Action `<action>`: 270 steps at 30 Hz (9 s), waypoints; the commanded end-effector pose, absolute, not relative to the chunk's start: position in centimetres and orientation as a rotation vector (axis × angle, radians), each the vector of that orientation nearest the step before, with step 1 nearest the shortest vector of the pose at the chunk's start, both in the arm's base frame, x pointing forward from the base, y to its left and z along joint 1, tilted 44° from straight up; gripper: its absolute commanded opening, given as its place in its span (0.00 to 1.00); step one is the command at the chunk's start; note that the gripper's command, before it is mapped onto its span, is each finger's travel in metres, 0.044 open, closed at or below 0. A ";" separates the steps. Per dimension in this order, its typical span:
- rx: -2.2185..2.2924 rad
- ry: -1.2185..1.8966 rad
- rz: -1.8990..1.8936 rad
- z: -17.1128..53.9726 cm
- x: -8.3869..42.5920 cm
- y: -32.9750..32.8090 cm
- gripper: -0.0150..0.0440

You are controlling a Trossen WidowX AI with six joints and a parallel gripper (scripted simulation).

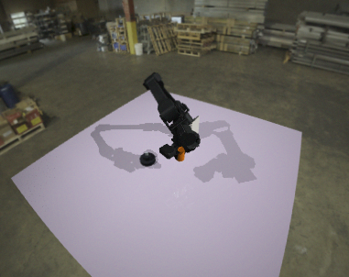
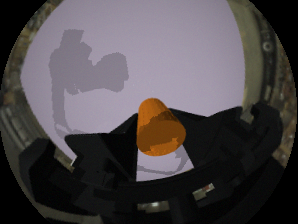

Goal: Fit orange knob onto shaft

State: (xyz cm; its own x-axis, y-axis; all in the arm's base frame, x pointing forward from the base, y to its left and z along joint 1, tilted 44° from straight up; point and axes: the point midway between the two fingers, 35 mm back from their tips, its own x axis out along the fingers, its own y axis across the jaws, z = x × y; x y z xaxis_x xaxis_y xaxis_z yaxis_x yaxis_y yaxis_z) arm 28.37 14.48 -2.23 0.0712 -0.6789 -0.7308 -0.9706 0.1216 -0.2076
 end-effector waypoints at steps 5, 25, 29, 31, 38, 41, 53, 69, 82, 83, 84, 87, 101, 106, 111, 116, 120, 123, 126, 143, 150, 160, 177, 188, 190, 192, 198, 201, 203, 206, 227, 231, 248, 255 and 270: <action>-1.621 1.664 0.508 -0.2 28.1 16.4 0.25; -1.614 1.655 0.525 2.5 30.0 12.4 0.25; -1.613 1.653 0.528 3.2 30.4 11.3 0.25; -1.613 1.652 0.528 3.5 30.5 10.7 0.25; -1.614 1.651 0.529 4.6 31.0 8.7 0.25; -1.611 1.650 0.525 5.0 31.1 7.8 0.25; -1.610 1.652 0.512 6.8 31.3 4.3 0.25; -1.626 1.665 0.501 8.9 30.8 -0.3 0.25; -1.629 1.670 0.496 8.3 30.7 -2.2 0.25; -1.629 1.670 0.496 8.1 30.8 -2.5 0.25; -1.629 1.670 0.496 7.8 30.8 -2.7 0.25; -1.629 1.670 0.495 7.5 30.8 -3.1 0.25; -1.627 1.670 0.492 7.5 31.0 -3.1 0.25; -1.627 1.670 0.492 7.6 30.9 -3.1 0.25; -1.627 1.670 0.492 7.5 30.7 -3.1 0.25; -1.627 1.670 0.492 7.5 30.7 -3.1 0.25; -1.627 1.670 0.492 7.5 30.7 -3.1 0.25; -1.627 1.670 0.492 7.6 30.6 -2.9 0.25; -1.627 1.670 0.492 7.8 30.6 -2.8 0.25; -1.775 1.663 0.686 7.8 31.1 -2.9 0.25; -1.775 1.664 0.686 7.8 31.0 -2.9 0.25; -1.775 1.664 0.687 7.6 30.7 -2.9 0.25; -1.775 1.664 0.686 7.6 30.9 -3.0 0.25; -1.891 1.647 0.848 7.9 31.0 -2.8 0.25; -1.918 1.642 0.889 7.8 31.0 -2.7 0.25; -1.918 1.642 0.889 7.8 31.0 -2.7 0.25; -1.918 1.642 0.889 7.6 30.8 -2.8 0.25; -1.918 1.642 0.889 7.6 30.8 -3.0 0.25; -1.918 1.642 0.888 7.6 30.8 -3.0 0.25; -1.918 1.642 0.888 7.5 30.8 -3.1 0.25; -2.028 1.612 1.056 7.9 31.0 -2.7 0.25; -2.055 1.603 1.098 7.8 31.0 -2.7 0.25; -2.055 1.603 1.098 7.6 30.9 -3.1 0.25; -2.055 1.603 1.098 7.7 30.9 -2.9 0.25; -2.183 1.545 1.316 7.8 31.0 -2.8 0.25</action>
